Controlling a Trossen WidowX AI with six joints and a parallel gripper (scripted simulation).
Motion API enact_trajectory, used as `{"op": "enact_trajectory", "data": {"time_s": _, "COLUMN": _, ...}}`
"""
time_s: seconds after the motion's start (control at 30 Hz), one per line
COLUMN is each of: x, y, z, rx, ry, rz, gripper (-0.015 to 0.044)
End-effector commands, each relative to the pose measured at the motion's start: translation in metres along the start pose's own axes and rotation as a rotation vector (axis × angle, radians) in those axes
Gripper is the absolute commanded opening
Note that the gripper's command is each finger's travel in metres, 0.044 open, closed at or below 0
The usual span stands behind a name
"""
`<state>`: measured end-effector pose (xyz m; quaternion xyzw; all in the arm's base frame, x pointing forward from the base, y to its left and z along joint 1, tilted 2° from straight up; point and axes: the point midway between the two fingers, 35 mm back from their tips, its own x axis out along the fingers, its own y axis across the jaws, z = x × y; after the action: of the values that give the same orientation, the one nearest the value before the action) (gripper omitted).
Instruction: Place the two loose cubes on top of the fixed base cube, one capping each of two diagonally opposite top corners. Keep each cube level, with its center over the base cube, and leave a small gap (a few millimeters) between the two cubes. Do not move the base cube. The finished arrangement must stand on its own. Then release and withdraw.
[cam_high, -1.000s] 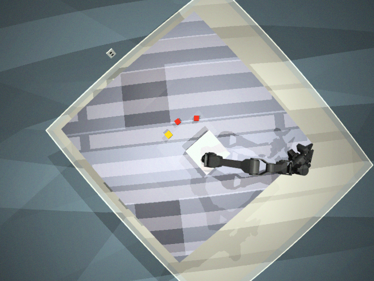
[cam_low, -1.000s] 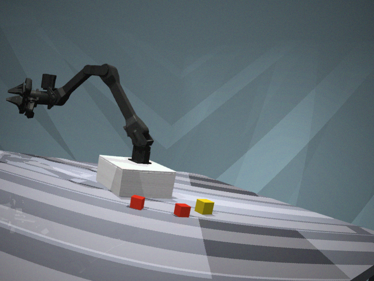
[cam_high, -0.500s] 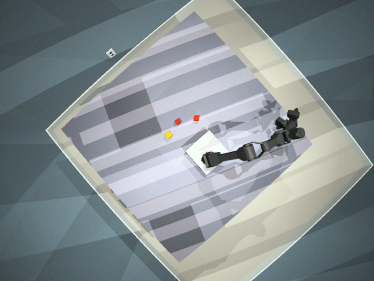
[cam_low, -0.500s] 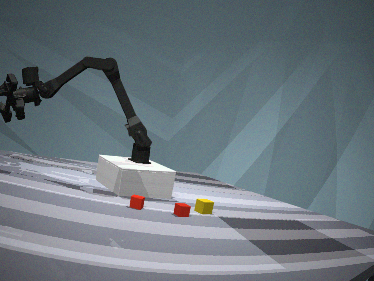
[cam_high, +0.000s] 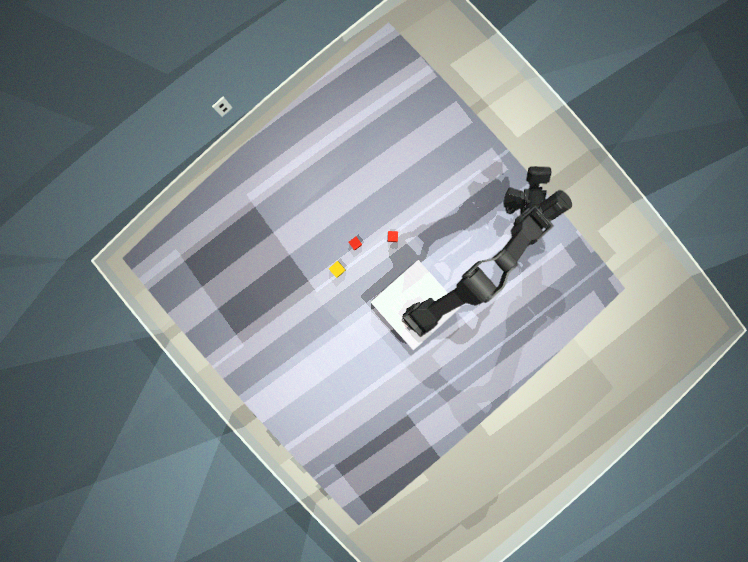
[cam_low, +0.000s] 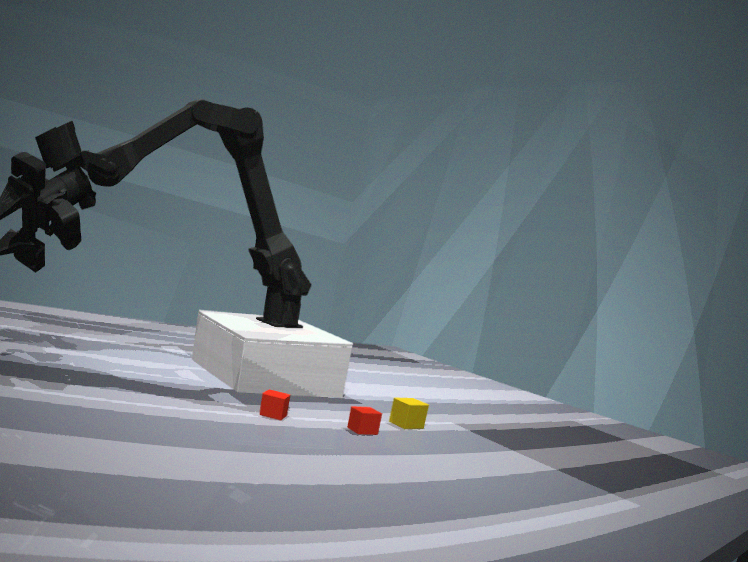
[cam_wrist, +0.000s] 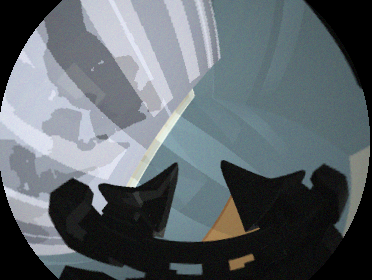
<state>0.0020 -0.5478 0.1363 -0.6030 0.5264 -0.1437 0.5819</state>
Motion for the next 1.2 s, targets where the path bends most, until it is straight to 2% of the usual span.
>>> {"op": "enact_trajectory", "data": {"time_s": 0.0, "x": 0.015, "y": -0.015, "z": 0.055, "rx": 0.04, "ry": -0.094, "rz": 0.053, "gripper": 0.0265}}
{"op": "enact_trajectory", "data": {"time_s": 0.27, "x": 0.026, "y": -0.037, "z": 0.163, "rx": 0.07, "ry": -0.265, "rz": 0.171, "gripper": 0.0265}}
{"op": "enact_trajectory", "data": {"time_s": 0.53, "x": 0.011, "y": -0.048, "z": 0.267, "rx": 0.057, "ry": -0.409, "rz": 0.311, "gripper": 0.0265}}
{"op": "enact_trajectory", "data": {"time_s": 0.83, "x": -0.031, "y": -0.045, "z": 0.371, "rx": -0.008, "ry": -0.531, "rz": 0.481, "gripper": 0.0265}}
{"op": "enact_trajectory", "data": {"time_s": 1.17, "x": -0.102, "y": -0.028, "z": 0.459, "rx": -0.144, "ry": -0.611, "rz": 0.663, "gripper": 0.0265}}
